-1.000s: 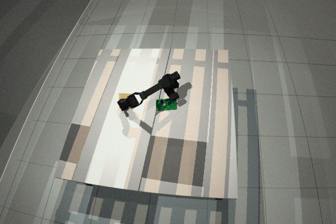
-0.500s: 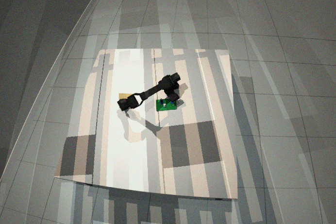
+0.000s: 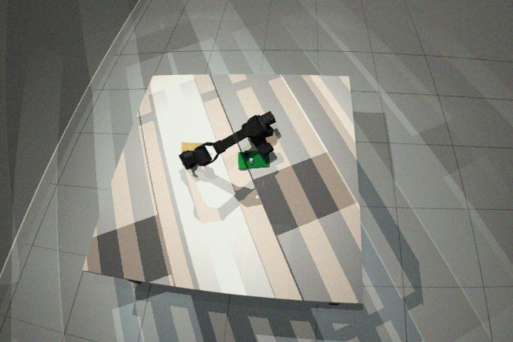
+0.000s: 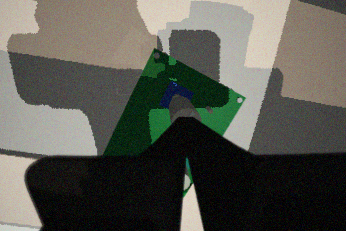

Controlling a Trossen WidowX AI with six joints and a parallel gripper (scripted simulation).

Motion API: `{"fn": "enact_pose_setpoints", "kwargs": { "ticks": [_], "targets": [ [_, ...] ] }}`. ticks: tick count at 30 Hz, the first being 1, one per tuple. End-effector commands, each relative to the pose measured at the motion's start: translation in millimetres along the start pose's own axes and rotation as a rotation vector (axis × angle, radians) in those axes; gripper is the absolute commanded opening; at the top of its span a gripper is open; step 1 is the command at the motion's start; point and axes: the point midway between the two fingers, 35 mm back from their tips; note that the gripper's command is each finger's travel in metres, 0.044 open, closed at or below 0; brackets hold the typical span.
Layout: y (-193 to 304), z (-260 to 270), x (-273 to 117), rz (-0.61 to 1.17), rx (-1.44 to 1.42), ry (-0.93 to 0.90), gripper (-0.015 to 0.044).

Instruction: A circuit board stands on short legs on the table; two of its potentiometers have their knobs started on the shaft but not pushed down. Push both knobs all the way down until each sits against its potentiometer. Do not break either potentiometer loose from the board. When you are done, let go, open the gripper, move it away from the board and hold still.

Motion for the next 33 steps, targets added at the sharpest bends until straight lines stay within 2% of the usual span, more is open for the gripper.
{"fn": "enact_pose_setpoints", "kwargs": {
  "ticks": [1, 33],
  "targets": [
    [-0.4, -0.9, -0.1, -0.003, -0.004, 0.004, 0.0],
    [1.1, -0.4, 11.8, -0.003, -0.004, 0.004, 0.0]
  ]
}}
Point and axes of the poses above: the point midway between the two fingers, 35 mm back from their tips, its own x axis out along the fingers, its own z axis across the jaws, y = z × x, and after that the axes turned 11 degrees about x, right-handed
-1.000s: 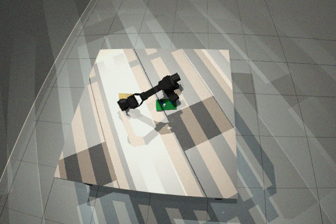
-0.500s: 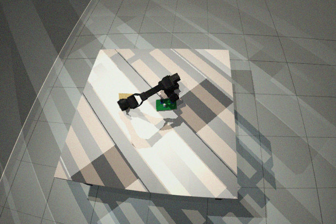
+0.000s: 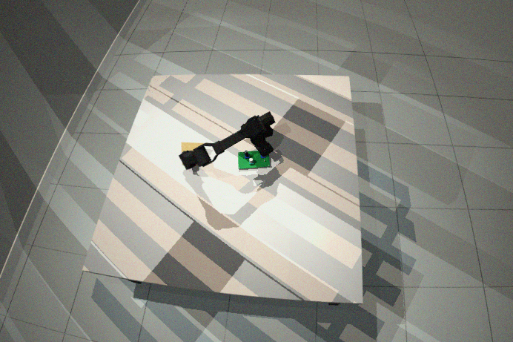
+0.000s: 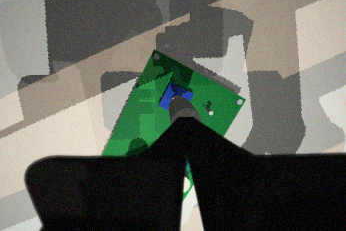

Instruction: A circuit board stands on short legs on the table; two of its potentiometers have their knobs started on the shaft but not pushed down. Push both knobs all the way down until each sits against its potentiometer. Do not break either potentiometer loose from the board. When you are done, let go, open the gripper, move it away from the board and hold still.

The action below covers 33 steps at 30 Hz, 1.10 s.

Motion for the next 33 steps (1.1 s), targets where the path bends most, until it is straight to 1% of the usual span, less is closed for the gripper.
{"fn": "enact_pose_setpoints", "kwargs": {
  "ticks": [1, 33],
  "targets": [
    [0.5, -1.8, 10.0, 0.009, 0.003, 0.002, 0.0],
    [2.7, -1.2, 24.8, 0.009, 0.003, 0.002, 0.0]
  ]
}}
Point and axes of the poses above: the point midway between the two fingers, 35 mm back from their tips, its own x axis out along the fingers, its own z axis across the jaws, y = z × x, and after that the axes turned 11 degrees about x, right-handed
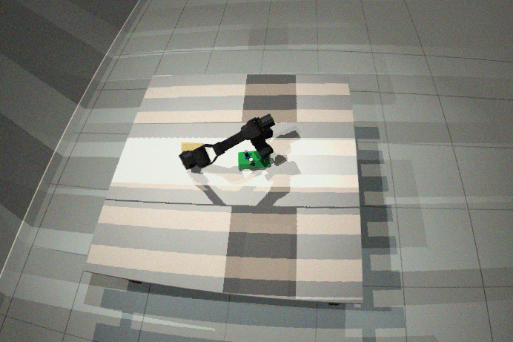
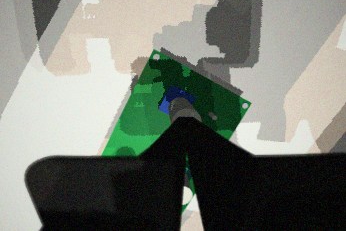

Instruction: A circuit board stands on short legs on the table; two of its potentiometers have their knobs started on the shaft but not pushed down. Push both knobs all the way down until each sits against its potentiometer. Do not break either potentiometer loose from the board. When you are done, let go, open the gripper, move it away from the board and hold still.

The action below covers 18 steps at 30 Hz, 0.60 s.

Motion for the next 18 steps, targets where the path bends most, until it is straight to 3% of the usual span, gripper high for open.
{"fn": "enact_pose_setpoints", "kwargs": {
  "ticks": [1, 18],
  "targets": [
    [0.8, -2.3, 12.3, 0.016, 0.009, -0.001, 0.0],
    [1.2, -2.1, 15.5, 0.016, 0.009, -0.001, 0.0]
  ]
}}
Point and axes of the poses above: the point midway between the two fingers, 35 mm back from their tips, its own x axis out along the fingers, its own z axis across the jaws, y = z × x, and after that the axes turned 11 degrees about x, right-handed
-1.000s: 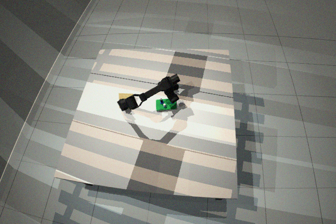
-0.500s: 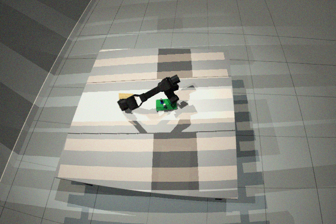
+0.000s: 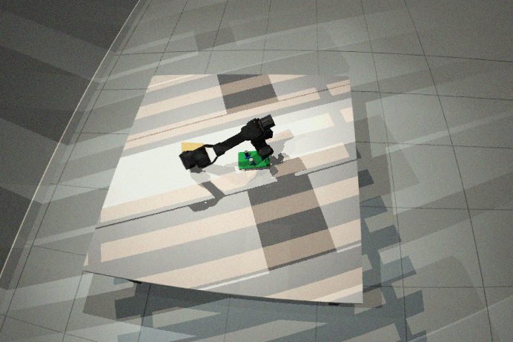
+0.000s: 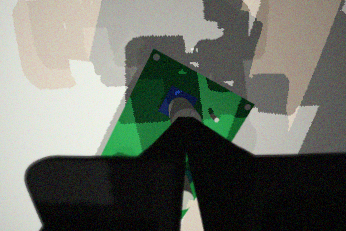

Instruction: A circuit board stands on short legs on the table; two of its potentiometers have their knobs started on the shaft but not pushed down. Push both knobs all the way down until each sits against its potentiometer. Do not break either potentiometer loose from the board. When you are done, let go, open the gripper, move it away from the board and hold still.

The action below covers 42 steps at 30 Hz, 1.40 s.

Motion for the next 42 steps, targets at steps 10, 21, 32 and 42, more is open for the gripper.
{"fn": "enact_pose_setpoints", "kwargs": {
  "ticks": [10, 21, 32, 42],
  "targets": [
    [0.7, -2.3, 12.4, 0.015, 0.009, -0.001, 0.0],
    [0.8, -2.3, 13.2, 0.015, 0.009, -0.001, 0.0],
    [0.8, -2.3, 13.2, 0.015, 0.009, -0.001, 0.0],
    [0.9, -2.2, 13.9, 0.015, 0.009, -0.001, 0.0]
  ]
}}
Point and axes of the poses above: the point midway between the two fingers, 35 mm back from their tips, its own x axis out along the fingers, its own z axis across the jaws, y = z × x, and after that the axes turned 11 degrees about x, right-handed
